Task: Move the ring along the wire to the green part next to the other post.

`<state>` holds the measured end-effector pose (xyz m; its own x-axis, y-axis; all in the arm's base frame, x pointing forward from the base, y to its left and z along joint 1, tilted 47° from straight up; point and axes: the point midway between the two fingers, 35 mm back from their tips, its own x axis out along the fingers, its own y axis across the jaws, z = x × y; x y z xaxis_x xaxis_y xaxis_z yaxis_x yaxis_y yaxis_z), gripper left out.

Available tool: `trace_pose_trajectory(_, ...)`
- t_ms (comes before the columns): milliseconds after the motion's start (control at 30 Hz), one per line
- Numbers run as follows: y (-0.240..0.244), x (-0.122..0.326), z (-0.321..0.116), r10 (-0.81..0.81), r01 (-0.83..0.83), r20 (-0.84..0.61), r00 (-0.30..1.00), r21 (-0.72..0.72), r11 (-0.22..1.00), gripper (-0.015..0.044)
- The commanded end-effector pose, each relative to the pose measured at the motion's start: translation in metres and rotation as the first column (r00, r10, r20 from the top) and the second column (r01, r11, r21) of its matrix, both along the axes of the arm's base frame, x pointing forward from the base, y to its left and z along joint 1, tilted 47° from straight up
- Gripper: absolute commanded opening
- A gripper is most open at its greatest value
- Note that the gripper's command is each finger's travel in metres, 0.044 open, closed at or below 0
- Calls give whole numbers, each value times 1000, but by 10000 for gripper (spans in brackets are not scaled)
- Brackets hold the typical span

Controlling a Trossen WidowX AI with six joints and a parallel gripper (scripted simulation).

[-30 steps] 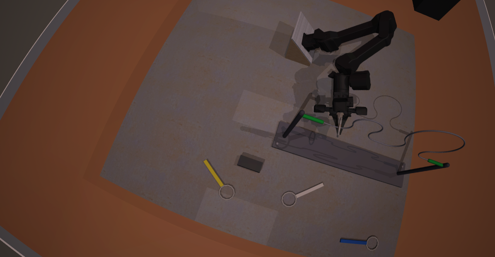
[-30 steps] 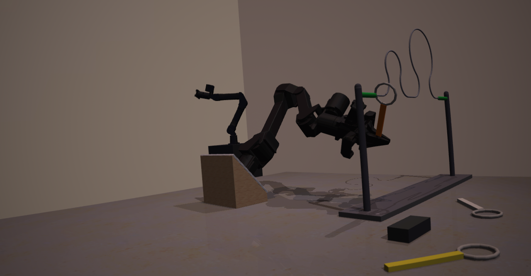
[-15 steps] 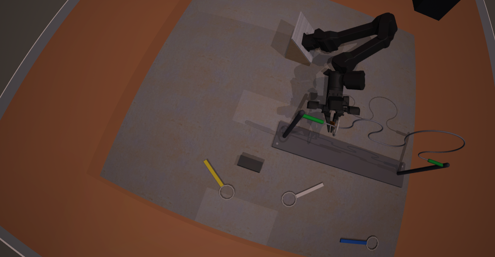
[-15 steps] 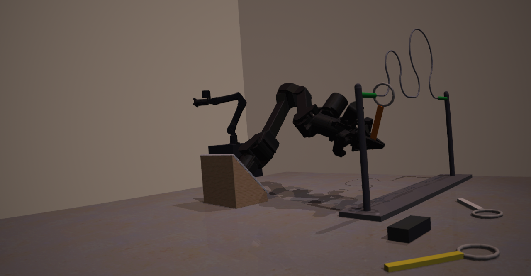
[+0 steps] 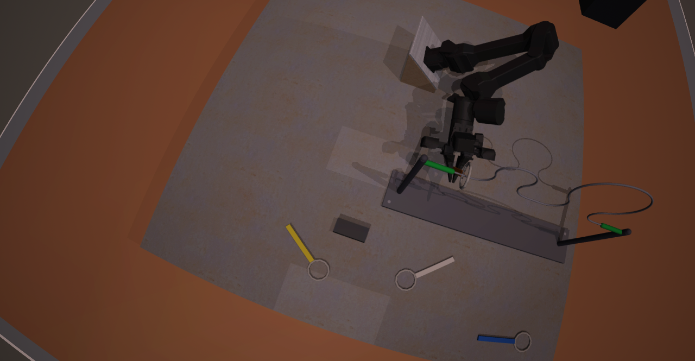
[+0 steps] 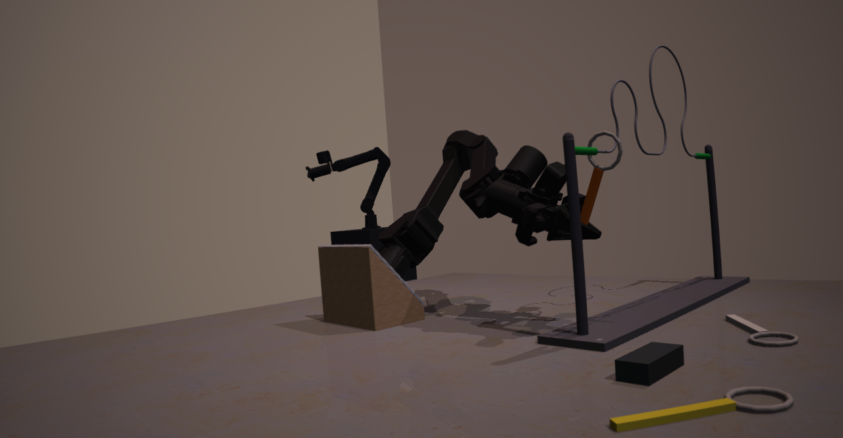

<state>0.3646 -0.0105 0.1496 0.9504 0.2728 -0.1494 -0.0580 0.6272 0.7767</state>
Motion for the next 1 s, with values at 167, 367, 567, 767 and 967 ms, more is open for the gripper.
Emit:
trace_pose_trajectory(167,-9,-1,-11,-1,1,-9,1000,-27,1000,-150)
trace_pose_trajectory(367,-13,-1,-16,-1,1,-9,1000,-33,999,-150)
trace_pose_trajectory(567,-18,-2,-21,-2,2,-9,1000,-34,999,-150)
trace_pose_trajectory(767,-22,-2,-25,-2,2,-9,1000,-35,999,-150)
trace_pose_trajectory(967,-26,-3,-30,-3,2,-8,1000,-35,999,-150)
